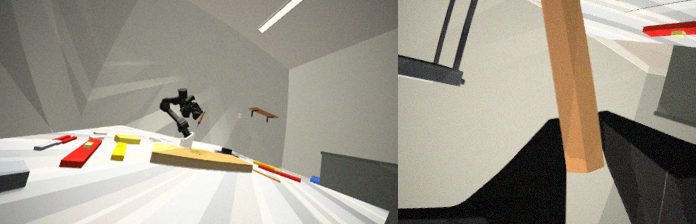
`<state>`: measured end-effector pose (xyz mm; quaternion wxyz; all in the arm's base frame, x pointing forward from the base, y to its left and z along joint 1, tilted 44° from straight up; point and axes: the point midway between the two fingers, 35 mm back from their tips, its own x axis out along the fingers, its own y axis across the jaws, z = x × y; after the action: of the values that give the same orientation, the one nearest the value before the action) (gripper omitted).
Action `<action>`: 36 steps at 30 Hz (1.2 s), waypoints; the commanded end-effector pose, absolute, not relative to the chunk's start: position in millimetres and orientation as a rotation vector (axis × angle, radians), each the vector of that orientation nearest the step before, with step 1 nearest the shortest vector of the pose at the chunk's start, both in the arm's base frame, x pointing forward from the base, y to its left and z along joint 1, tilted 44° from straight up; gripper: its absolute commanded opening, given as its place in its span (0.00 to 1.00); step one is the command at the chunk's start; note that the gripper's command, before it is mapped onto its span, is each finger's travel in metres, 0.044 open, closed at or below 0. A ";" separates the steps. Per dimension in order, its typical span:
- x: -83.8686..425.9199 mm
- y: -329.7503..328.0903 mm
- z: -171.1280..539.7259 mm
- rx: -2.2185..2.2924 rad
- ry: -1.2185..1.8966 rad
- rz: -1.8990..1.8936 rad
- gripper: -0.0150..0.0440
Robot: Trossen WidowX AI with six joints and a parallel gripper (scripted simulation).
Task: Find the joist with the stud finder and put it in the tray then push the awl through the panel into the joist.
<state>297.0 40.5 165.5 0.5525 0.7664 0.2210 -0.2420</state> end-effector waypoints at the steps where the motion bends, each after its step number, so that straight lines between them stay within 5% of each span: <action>1: 304.8 46.5 162.7 1.799 0.584 -0.590 0.25; 36: 367.7 86.4 92.8 1.721 1.083 -0.848 0.25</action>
<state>362.8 82.1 98.6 0.4624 0.7017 0.4215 -0.3408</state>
